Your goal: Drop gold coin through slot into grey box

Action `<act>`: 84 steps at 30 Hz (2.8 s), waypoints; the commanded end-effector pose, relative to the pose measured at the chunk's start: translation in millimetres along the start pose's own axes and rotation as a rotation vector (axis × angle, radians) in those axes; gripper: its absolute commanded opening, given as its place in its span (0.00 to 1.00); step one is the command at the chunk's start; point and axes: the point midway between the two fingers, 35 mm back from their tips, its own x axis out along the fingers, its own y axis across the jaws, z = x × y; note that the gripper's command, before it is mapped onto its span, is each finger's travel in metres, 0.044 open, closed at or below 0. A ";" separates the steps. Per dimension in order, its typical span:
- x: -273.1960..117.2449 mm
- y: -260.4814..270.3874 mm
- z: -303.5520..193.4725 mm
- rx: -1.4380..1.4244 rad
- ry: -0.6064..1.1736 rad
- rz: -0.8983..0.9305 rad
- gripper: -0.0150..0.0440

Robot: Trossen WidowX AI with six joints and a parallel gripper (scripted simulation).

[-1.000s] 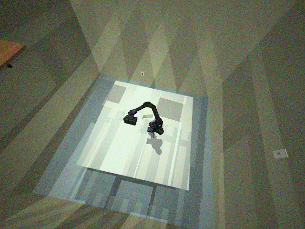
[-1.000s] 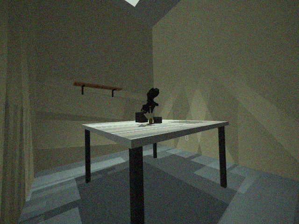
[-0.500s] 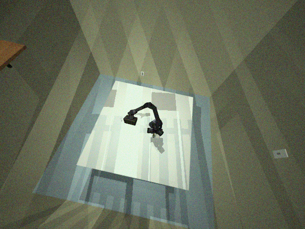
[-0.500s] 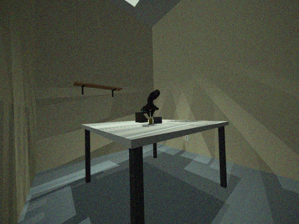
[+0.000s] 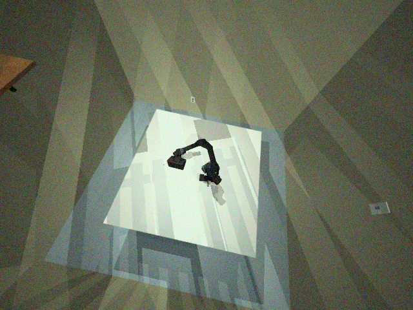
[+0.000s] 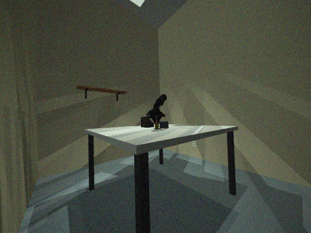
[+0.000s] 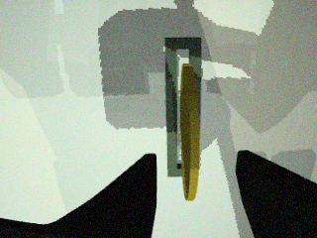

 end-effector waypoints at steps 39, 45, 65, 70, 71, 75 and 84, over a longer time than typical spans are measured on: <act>44.9 2.1 3.7 0.003 -0.009 0.002 0.25; 34.1 0.9 2.6 0.003 -0.007 0.002 0.25; -16.0 -0.5 0.8 0.003 -0.004 0.003 0.25; -28.8 0.2 1.2 0.004 -0.004 0.003 0.25; -31.4 0.4 1.2 0.004 -0.004 0.003 0.25; -41.8 1.3 1.8 0.004 -0.004 0.003 0.25; -50.8 2.1 2.1 0.087 -0.005 0.003 0.25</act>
